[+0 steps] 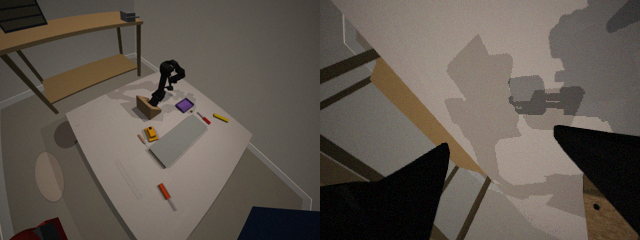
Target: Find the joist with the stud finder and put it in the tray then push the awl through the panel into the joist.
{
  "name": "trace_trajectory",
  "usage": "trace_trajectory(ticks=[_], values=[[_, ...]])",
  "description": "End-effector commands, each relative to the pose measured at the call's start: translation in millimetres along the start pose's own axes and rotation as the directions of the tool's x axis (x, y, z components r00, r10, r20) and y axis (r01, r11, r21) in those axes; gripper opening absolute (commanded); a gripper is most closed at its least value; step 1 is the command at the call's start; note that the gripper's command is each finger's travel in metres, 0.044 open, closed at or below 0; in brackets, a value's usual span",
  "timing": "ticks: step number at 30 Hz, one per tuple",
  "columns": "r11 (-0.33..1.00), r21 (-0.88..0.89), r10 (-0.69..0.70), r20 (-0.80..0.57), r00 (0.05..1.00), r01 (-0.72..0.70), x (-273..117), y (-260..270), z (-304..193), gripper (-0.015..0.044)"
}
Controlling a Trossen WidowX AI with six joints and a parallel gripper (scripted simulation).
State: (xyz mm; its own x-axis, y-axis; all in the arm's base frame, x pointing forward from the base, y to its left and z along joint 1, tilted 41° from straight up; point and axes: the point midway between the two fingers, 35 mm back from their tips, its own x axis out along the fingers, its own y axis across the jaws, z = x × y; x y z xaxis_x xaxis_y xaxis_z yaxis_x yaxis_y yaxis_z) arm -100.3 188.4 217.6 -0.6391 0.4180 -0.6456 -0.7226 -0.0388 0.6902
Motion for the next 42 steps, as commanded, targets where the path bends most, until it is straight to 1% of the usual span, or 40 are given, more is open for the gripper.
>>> trace_trajectory(ticks=[1, 8, 15, 18, 21, 27, 31, 36, 42], values=[[0.998, -0.046, -0.043, 0.123, 0.991, 0.049, -7.8, -15.3, 34.9, 0.0440], [0.981, -0.092, -0.134, 0.307, 0.942, 0.169, -30.4, -48.4, 85.6, 0.0440], [0.922, -0.101, -0.276, 0.507, 0.817, 0.374, -77.9, -101.2, 137.8, 0.0440], [0.880, -0.078, -0.348, 0.566, 0.747, 0.469, -103.7, -126.0, 143.8, 0.0440], [0.858, 0.030, -0.436, 0.568, 0.698, 0.512, -124.9, -168.5, 139.5, 0.0440], [0.794, 0.244, -0.589, 0.536, 0.604, 0.557, -169.0, -246.9, 110.8, 0.0440], [0.733, 0.401, -0.680, 0.475, 0.559, 0.549, -195.7, -298.0, 75.4, 0.0440], [0.642, 0.582, -0.757, 0.379, 0.533, 0.499, -217.9, -348.7, 17.1, 0.0440], [0.528, 0.754, -0.796, 0.280, 0.536, 0.391, -229.8, -394.4, -64.4, 0.0440]])
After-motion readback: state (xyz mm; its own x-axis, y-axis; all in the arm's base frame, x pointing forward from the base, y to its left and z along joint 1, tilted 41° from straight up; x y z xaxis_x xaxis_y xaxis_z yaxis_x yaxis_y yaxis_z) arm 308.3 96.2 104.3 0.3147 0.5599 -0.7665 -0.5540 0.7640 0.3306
